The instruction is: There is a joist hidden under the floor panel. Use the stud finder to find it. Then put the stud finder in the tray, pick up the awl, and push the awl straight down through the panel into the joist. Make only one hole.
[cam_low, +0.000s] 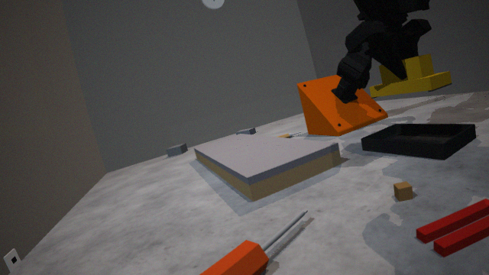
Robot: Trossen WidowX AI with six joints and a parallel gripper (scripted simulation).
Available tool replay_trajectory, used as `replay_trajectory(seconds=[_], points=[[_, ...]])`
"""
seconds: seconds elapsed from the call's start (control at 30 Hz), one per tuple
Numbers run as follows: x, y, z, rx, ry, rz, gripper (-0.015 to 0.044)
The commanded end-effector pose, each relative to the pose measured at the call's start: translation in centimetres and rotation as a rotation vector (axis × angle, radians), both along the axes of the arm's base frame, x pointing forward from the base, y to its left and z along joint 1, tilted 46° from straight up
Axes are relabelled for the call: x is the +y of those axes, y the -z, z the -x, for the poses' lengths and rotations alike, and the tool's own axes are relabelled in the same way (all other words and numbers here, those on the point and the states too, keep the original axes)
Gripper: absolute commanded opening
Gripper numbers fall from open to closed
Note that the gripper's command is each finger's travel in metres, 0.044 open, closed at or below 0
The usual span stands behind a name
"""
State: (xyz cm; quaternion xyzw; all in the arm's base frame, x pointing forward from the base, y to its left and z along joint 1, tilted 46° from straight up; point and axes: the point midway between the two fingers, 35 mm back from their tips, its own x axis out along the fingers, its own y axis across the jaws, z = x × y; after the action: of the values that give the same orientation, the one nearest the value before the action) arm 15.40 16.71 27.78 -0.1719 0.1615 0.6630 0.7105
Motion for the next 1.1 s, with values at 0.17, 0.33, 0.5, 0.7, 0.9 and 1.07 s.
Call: replay_trajectory(seconds=[0.17,0.33,0.5,0.7,0.9,1.07], points=[[0.6,1.0,-0.2,0.005,0.0,0.011,0.0],[1.1,1.5,-0.3,0.005,-0.002,0.014,0.0],[1.5,1.9,-0.4,0.004,-0.003,0.017,0.0],[2.0,2.5,-0.5,0.004,-0.003,0.019,0.0],[2.5,3.0,-0.5,0.004,-0.004,0.02,0.0],[3.0,3.4,-0.6,0.003,-0.004,0.02,0.0]])
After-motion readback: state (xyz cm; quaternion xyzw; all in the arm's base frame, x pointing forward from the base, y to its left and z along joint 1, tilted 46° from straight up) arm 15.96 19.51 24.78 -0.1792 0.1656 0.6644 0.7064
